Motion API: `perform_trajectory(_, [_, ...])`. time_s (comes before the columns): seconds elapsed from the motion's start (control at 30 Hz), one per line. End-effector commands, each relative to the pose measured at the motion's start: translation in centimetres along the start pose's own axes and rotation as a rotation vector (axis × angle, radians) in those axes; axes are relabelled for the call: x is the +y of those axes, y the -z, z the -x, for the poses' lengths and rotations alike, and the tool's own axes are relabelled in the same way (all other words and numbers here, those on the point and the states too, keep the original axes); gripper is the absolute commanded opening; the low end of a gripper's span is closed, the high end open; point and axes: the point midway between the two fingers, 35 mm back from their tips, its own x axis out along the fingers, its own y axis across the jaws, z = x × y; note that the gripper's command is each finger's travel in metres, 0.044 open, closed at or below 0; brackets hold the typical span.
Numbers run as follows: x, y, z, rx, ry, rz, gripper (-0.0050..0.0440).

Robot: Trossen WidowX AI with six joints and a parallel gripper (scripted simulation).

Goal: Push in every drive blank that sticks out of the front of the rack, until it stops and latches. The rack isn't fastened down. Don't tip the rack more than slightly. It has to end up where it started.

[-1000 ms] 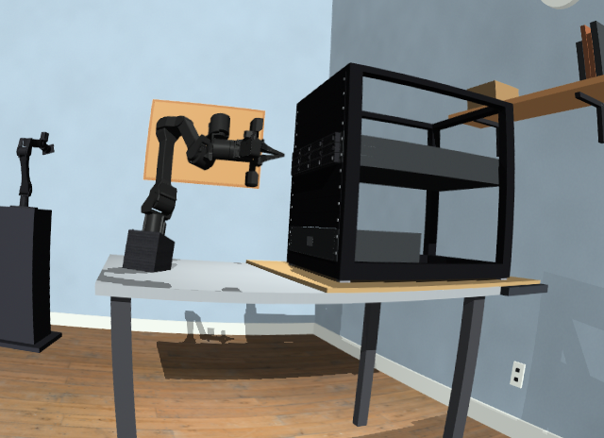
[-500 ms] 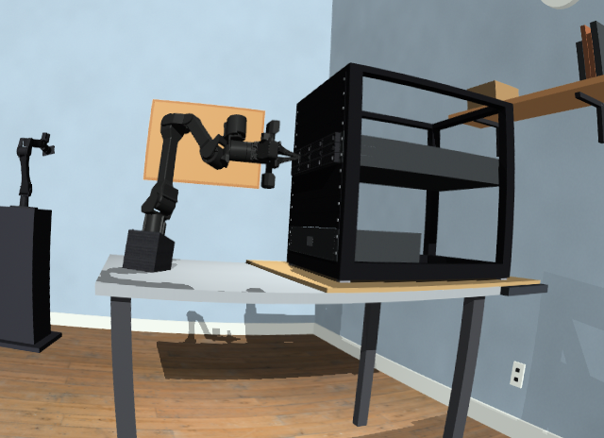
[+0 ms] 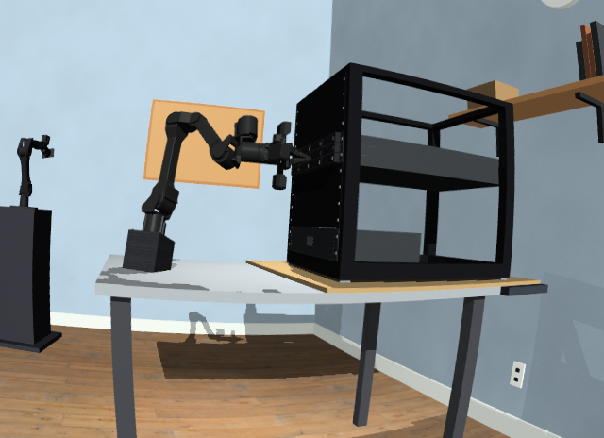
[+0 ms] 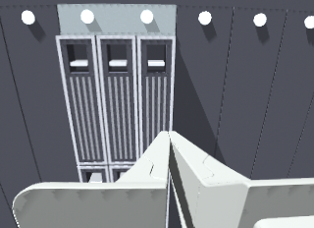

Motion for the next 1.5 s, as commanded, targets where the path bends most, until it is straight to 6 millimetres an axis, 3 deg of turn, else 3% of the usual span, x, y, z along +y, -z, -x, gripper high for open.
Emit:
perform_trajectory(0.0, [0.7, 0.2, -0.3, 0.006, -0.013, 0.013, -0.0050])
perform_trajectory(1.47, [1.2, 0.1, -1.9, 0.006, -0.013, 0.013, -0.0050])
